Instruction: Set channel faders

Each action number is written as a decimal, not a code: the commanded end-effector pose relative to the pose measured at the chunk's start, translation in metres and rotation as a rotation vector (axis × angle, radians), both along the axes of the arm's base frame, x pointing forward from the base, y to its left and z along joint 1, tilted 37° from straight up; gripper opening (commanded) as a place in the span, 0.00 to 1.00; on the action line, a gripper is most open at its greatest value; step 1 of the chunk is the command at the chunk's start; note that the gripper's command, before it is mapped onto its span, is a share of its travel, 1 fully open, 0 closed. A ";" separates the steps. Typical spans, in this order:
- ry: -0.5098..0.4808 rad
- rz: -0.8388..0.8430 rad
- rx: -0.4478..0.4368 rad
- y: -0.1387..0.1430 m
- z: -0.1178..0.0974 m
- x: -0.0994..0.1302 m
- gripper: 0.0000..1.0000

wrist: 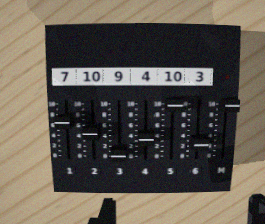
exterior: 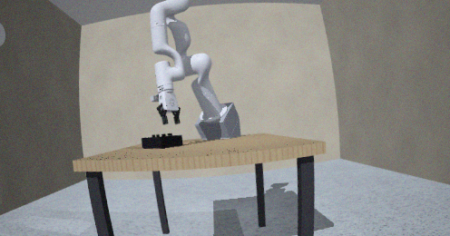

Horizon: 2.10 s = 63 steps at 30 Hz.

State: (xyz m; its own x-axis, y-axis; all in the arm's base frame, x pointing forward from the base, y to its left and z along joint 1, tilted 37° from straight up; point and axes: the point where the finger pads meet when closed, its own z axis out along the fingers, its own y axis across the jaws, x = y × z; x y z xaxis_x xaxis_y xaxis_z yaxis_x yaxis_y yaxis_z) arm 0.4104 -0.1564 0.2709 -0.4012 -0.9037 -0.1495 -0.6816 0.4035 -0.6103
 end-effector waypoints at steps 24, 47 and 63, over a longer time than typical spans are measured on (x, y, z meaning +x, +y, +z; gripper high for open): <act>0.000 0.001 0.001 0.000 0.001 0.000 1.00; -0.120 -0.674 0.335 -0.037 0.068 -0.046 1.00; -0.115 -0.764 0.410 -0.030 0.060 -0.039 1.00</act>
